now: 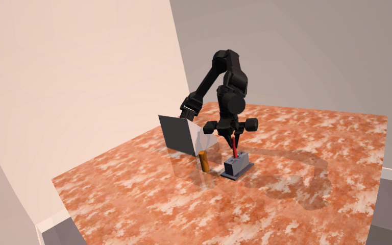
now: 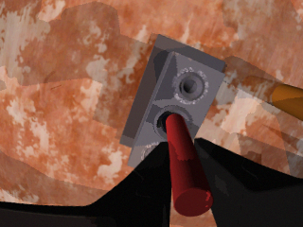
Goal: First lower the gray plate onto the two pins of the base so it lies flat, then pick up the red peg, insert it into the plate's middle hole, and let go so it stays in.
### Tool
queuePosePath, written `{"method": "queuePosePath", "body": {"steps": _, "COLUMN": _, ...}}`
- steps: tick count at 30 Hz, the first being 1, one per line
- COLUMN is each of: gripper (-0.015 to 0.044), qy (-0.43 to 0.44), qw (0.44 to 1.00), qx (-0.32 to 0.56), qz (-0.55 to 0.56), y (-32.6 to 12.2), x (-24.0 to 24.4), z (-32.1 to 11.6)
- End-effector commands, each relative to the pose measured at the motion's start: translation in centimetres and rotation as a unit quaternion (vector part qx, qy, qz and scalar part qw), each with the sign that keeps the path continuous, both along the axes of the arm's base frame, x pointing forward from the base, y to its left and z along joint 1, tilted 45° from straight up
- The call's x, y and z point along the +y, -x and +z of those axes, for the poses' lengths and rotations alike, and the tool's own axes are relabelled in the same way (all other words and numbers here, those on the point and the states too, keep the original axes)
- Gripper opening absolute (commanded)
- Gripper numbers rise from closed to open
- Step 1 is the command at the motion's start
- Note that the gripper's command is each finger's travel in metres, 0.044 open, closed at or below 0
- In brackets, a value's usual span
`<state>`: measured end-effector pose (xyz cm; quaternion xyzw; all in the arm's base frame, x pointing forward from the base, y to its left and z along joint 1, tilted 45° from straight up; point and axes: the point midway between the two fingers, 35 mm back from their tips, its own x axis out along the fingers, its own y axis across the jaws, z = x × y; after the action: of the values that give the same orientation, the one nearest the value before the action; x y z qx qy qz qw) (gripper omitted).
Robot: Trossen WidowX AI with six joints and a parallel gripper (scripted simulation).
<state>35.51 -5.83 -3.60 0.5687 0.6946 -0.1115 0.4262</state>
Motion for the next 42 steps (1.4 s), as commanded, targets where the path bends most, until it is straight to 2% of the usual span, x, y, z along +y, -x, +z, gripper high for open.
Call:
{"method": "queuePosePath", "body": {"steps": 1, "gripper": 0.0, "qy": 0.0, "qw": 1.0, "qx": 0.0, "qz": 0.0, "y": -0.05, "x": 0.08, "z": 0.02}}
{"method": "queuePosePath", "body": {"steps": 17, "gripper": 0.0, "qy": 0.001, "qw": 1.0, "qx": 0.0, "qz": 0.002, "y": -0.11, "x": 0.23, "z": 0.01}}
{"method": "queuePosePath", "body": {"steps": 23, "gripper": 0.015, "qy": 0.001, "qw": 1.0, "qx": 0.0, "qz": 0.002, "y": -0.11, "x": 0.23, "z": 0.01}}
{"method": "queuePosePath", "body": {"steps": 42, "gripper": 0.015, "qy": 0.0, "qw": 1.0, "qx": 0.001, "qz": -0.002, "y": -0.05, "x": -0.21, "z": 0.62}}
